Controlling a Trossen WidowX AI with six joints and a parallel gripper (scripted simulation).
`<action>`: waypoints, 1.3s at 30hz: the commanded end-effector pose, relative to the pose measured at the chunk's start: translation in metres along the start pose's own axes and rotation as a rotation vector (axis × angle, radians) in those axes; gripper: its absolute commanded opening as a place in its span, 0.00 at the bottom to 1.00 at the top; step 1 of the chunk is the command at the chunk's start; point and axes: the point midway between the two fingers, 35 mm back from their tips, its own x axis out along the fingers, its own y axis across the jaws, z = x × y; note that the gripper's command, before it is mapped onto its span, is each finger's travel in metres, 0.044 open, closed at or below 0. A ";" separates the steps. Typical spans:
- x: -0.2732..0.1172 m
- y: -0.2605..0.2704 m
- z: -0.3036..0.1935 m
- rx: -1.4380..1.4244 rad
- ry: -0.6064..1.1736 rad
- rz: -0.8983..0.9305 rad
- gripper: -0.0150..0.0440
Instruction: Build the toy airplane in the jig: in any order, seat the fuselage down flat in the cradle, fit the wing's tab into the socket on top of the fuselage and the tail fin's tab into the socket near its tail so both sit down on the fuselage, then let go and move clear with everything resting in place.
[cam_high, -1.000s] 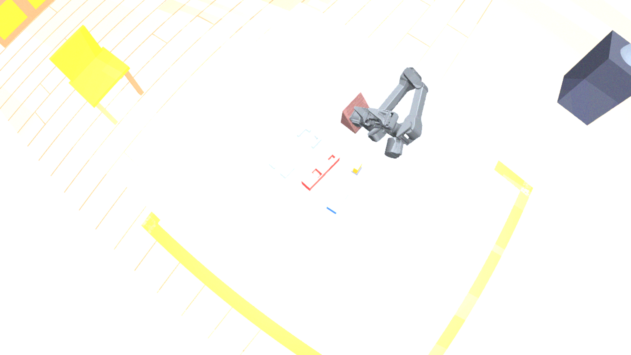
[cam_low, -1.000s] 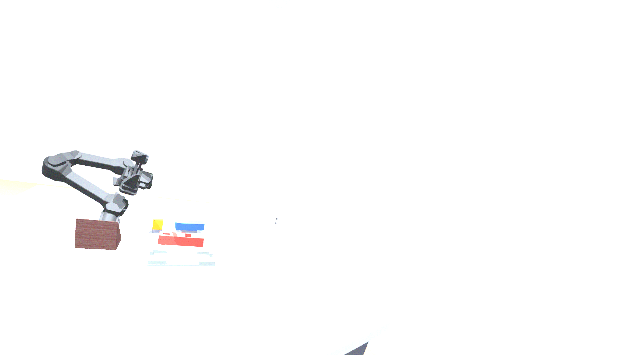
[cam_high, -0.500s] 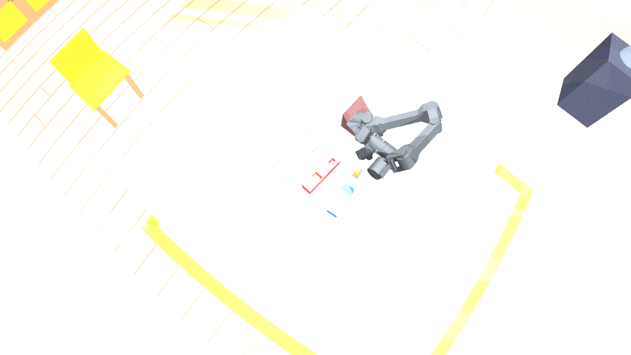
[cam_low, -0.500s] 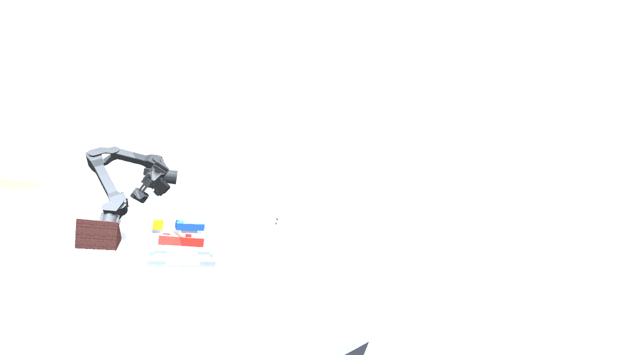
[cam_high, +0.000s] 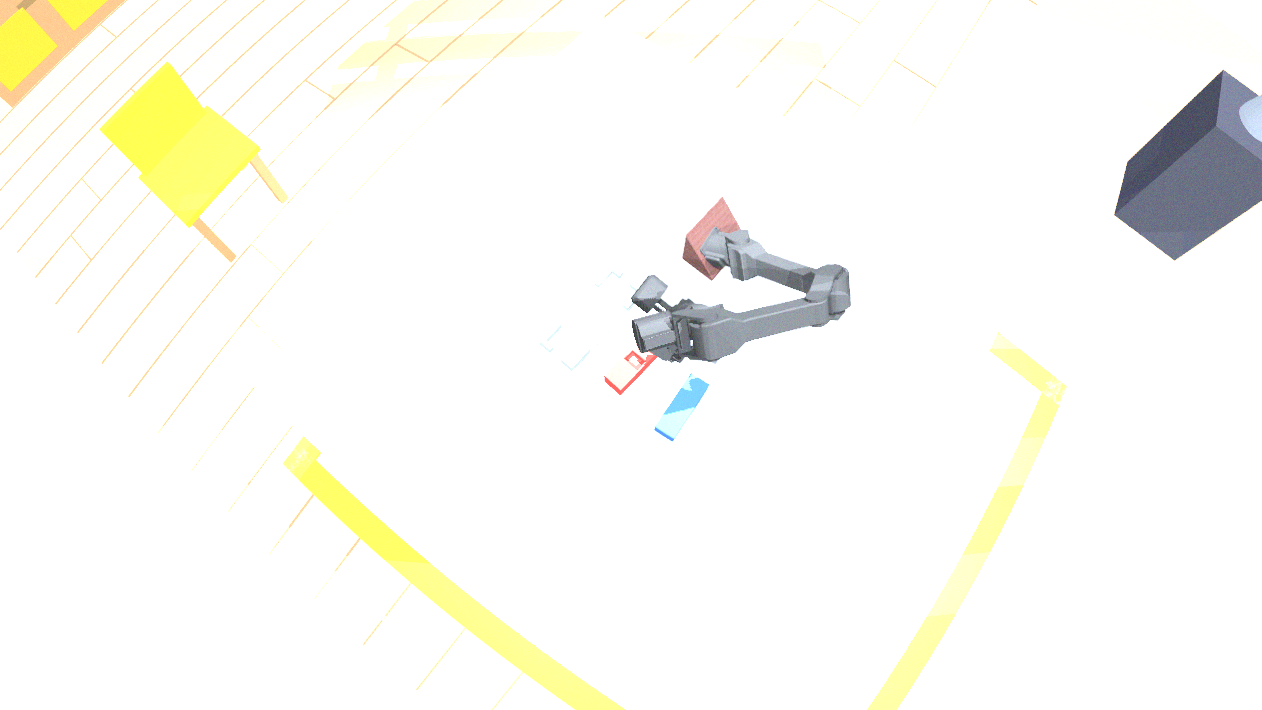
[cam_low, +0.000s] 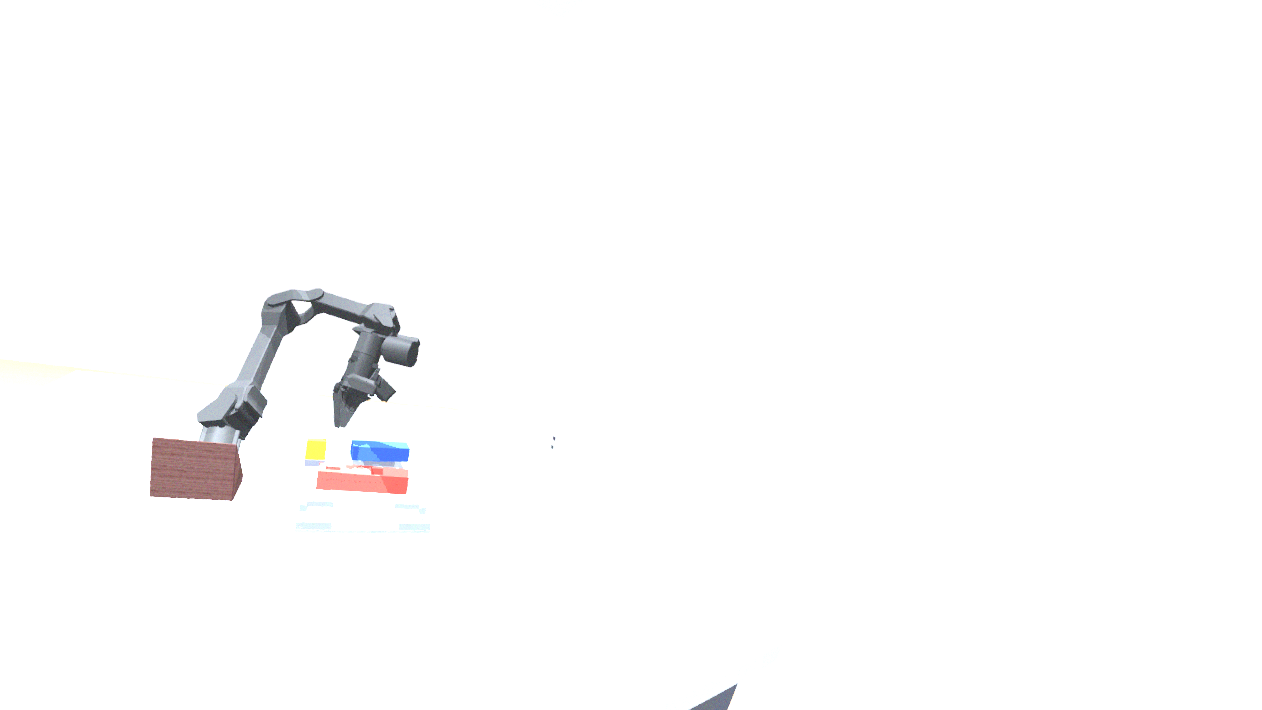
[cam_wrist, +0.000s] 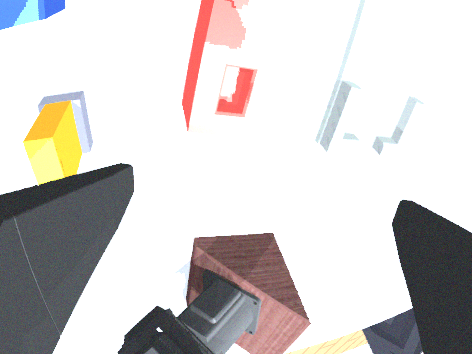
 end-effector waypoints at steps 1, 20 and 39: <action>-0.001 -0.014 0.030 0.062 -0.111 0.214 1.00; 0.045 -0.011 0.064 0.113 -0.215 0.365 1.00; 0.076 0.000 0.072 0.113 -0.216 0.365 1.00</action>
